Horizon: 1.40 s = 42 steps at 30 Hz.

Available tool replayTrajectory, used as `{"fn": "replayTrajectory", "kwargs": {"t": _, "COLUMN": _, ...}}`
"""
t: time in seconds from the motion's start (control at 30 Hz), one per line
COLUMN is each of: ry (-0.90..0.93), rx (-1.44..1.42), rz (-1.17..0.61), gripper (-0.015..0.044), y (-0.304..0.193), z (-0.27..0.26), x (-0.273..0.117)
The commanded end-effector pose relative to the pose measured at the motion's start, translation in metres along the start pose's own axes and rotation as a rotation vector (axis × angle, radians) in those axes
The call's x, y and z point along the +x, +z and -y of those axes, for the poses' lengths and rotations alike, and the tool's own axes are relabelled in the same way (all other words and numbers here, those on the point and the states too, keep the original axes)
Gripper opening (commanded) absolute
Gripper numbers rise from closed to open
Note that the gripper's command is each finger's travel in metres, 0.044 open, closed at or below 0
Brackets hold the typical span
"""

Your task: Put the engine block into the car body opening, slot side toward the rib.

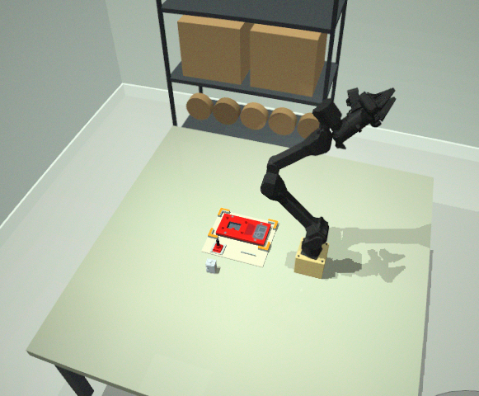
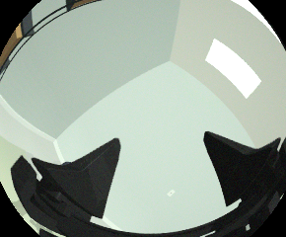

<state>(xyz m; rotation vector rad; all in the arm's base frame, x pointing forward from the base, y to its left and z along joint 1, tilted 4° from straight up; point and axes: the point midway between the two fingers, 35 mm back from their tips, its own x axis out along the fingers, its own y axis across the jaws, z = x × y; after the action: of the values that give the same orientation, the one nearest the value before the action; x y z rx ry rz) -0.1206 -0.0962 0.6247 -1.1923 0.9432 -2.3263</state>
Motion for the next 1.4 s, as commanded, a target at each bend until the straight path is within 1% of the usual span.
{"fn": "replayTrajectory", "kwargs": {"t": 0.0, "ry": 0.000, "rx": 0.000, "rz": 0.000, "gripper": 0.0426, "y": 0.000, "z": 0.000, "x": 0.000}}
{"fn": "replayTrajectory", "kwargs": {"t": 0.03, "ry": 0.002, "rx": 0.002, "rz": 0.002, "gripper": 0.0440, "y": 0.000, "z": -0.001, "x": 0.000}}
{"fn": "replayTrajectory", "kwargs": {"t": 0.23, "ry": 0.069, "rx": 0.082, "rz": 0.050, "gripper": 0.0440, "y": 0.002, "z": -0.020, "x": 0.007}}
{"fn": "replayTrajectory", "kwargs": {"t": 0.5, "ry": 0.223, "rx": 0.197, "rz": 0.095, "gripper": 0.0440, "y": 0.003, "z": -0.062, "x": 0.025}}
{"fn": "replayTrajectory", "kwargs": {"t": 0.83, "ry": 0.440, "rx": 0.311, "rz": 0.163, "gripper": 0.0440, "y": 0.022, "z": -0.126, "x": 0.038}}
{"fn": "replayTrajectory", "kwargs": {"t": 1.1, "ry": 0.624, "rx": 0.373, "rz": 0.225, "gripper": 0.0440, "y": 0.050, "z": -0.180, "x": 0.036}}
{"fn": "replayTrajectory", "kwargs": {"t": 1.37, "ry": 0.814, "rx": 0.411, "rz": 0.299, "gripper": 0.0440, "y": 0.088, "z": -0.231, "x": 0.020}}
